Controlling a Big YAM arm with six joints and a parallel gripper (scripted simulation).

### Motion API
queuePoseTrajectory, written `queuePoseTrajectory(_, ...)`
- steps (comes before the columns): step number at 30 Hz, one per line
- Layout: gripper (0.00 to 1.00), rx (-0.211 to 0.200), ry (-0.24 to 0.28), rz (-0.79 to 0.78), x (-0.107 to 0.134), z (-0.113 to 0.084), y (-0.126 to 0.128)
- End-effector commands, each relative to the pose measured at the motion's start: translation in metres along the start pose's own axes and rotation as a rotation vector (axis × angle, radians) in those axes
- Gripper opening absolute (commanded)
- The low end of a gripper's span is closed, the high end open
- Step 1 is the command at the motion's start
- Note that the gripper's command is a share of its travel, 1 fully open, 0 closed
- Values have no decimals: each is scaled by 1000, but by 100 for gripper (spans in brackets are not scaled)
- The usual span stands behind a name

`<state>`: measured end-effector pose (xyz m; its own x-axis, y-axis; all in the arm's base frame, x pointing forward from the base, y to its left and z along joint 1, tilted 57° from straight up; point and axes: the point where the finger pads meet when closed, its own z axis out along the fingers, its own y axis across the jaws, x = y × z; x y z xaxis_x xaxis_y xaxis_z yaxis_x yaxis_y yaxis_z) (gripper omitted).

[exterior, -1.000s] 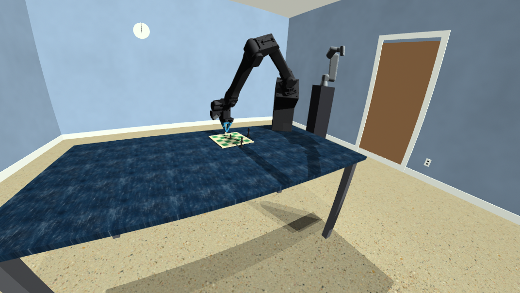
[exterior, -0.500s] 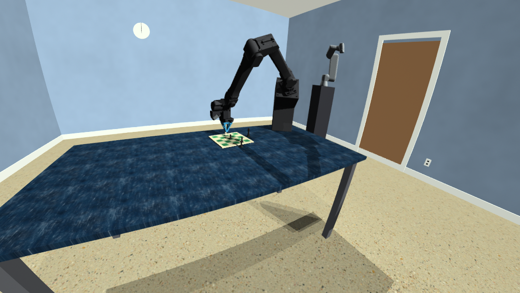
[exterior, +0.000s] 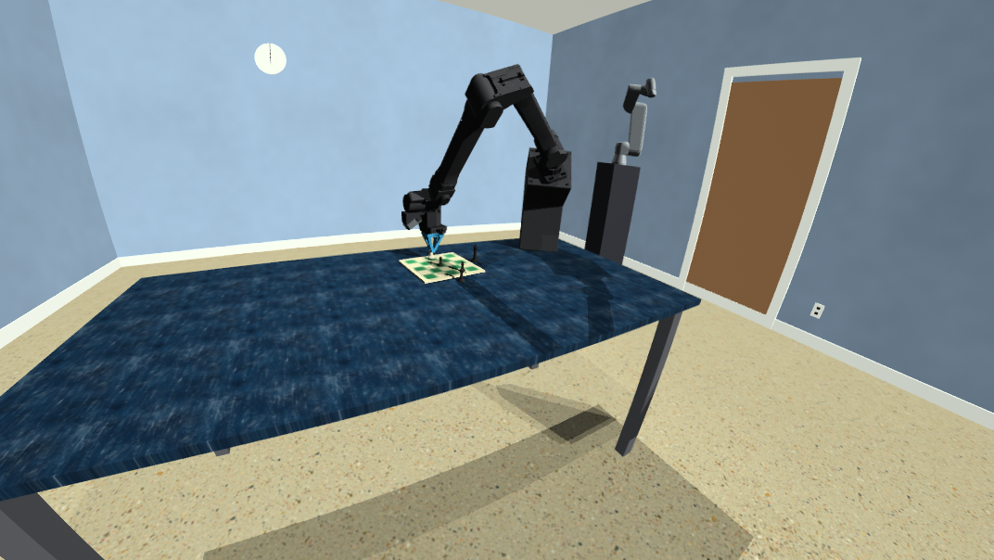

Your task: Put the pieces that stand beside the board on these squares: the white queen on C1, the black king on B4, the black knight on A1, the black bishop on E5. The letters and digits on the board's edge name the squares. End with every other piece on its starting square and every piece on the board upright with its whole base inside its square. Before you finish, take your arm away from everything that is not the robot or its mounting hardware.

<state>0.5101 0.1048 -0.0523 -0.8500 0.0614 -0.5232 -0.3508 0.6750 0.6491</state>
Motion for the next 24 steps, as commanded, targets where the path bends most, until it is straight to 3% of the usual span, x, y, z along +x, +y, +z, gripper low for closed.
queuePoseTrajectory(1, 0, 17, -26, 23, -7, -10, -15)
queuePoseTrajectory(24, 0, 16, -21, 6, -7, -10, -15)
